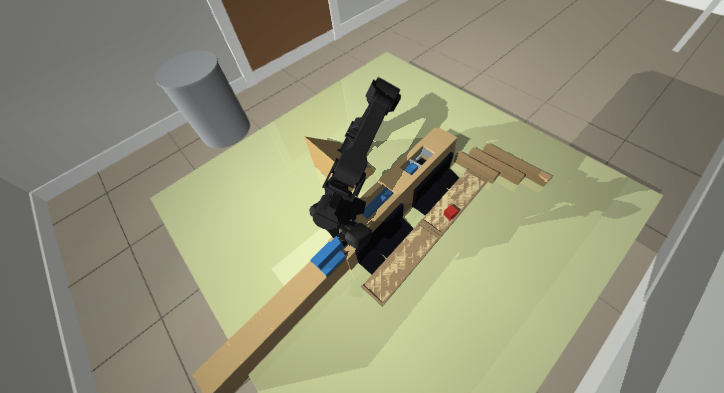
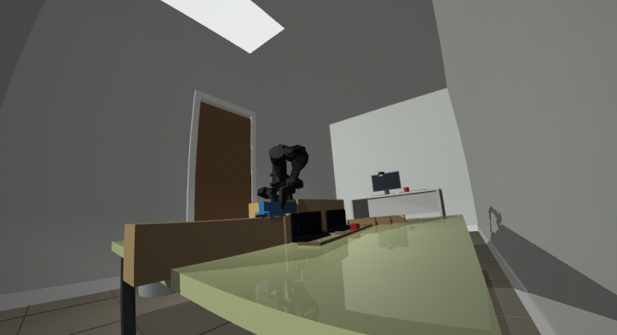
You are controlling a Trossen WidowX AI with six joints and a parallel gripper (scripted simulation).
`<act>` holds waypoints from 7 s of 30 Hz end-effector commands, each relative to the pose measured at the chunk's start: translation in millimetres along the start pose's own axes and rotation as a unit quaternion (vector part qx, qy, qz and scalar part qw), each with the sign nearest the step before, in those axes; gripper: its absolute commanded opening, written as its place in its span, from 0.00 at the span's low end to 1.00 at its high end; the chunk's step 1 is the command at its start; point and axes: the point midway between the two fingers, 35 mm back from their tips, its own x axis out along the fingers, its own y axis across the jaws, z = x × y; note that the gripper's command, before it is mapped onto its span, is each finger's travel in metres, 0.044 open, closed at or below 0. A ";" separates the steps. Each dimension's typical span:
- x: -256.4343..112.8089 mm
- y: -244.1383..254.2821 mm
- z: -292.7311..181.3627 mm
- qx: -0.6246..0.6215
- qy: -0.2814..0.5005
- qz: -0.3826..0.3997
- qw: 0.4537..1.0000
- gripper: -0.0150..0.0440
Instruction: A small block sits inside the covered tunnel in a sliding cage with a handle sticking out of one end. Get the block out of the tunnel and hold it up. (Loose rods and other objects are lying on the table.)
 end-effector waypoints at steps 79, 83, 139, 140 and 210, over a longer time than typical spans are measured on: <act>8.9 -2.5 -28.1 0.004 -0.035 0.001 0.999 0.25; 6.9 -3.4 -16.9 0.004 -0.036 0.001 0.999 0.25; -25.7 -1.7 12.4 0.008 -0.033 0.003 0.999 0.88; -30.3 -2.4 11.0 0.007 -0.035 0.003 0.999 0.92; -23.3 -7.1 -13.8 0.999 -0.004 0.042 -0.007 1.00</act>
